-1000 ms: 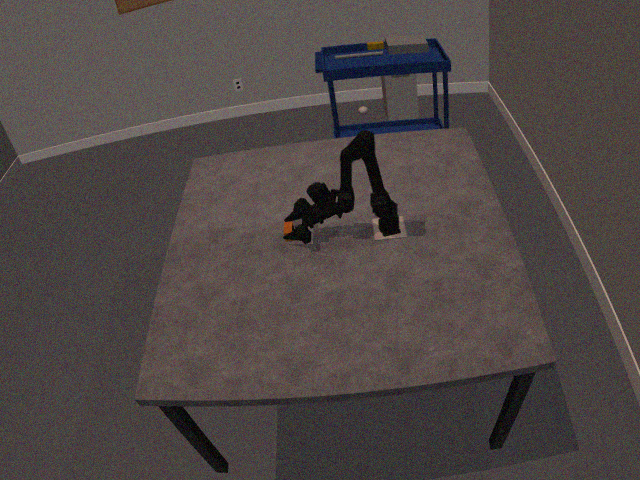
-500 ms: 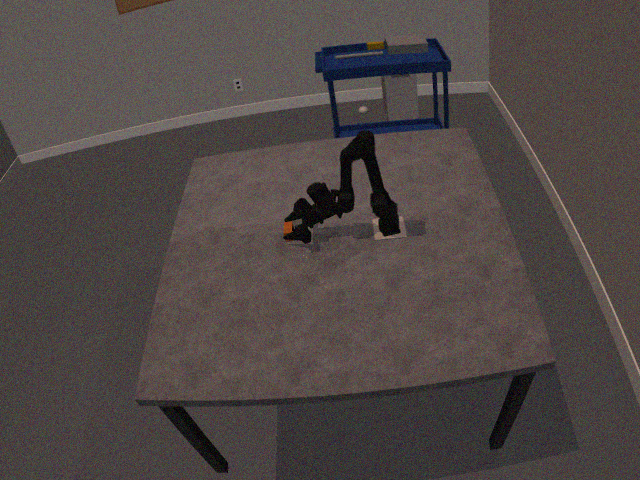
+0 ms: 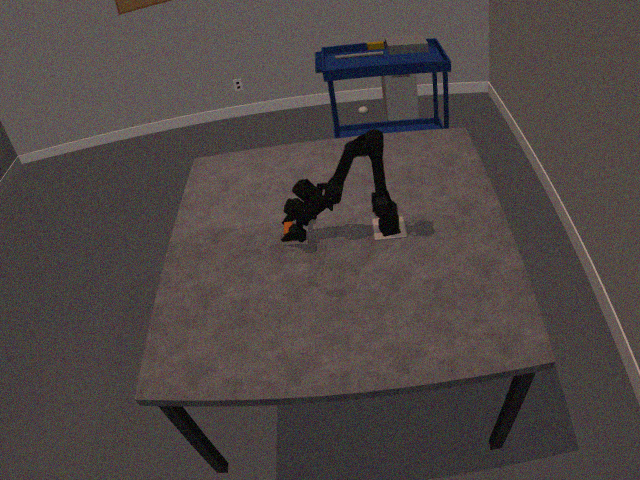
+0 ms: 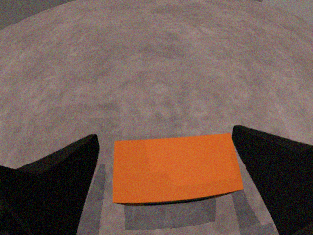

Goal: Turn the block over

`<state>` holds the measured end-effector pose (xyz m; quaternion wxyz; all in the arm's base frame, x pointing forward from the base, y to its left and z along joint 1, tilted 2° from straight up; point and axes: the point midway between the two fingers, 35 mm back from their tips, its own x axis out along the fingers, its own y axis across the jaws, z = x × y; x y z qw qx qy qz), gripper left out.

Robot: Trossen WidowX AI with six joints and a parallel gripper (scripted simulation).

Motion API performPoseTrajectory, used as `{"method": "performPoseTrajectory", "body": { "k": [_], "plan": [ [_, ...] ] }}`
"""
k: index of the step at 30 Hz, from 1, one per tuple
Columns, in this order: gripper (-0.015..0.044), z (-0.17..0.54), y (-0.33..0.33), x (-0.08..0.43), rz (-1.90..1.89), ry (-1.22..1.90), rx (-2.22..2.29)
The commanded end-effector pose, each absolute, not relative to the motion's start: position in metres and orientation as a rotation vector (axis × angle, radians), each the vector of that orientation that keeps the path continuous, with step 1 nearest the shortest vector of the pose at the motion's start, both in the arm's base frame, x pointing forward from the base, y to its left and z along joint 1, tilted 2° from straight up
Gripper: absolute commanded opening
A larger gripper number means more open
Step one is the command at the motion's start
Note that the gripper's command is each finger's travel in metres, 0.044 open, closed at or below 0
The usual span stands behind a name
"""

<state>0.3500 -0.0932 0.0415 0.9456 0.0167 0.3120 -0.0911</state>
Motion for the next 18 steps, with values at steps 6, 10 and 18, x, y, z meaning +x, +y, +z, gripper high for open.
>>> {"method": "performPoseTrajectory", "body": {
  "k": [6,10,18],
  "plan": [
    [0.044,0.112,-0.087,0.327,-0.194,0.955,0.051],
    [0.044,0.115,-0.084,0.318,-0.192,1.003,0.055],
    [0.044,0.115,-0.084,0.318,-0.192,1.003,0.055]
  ]
}}
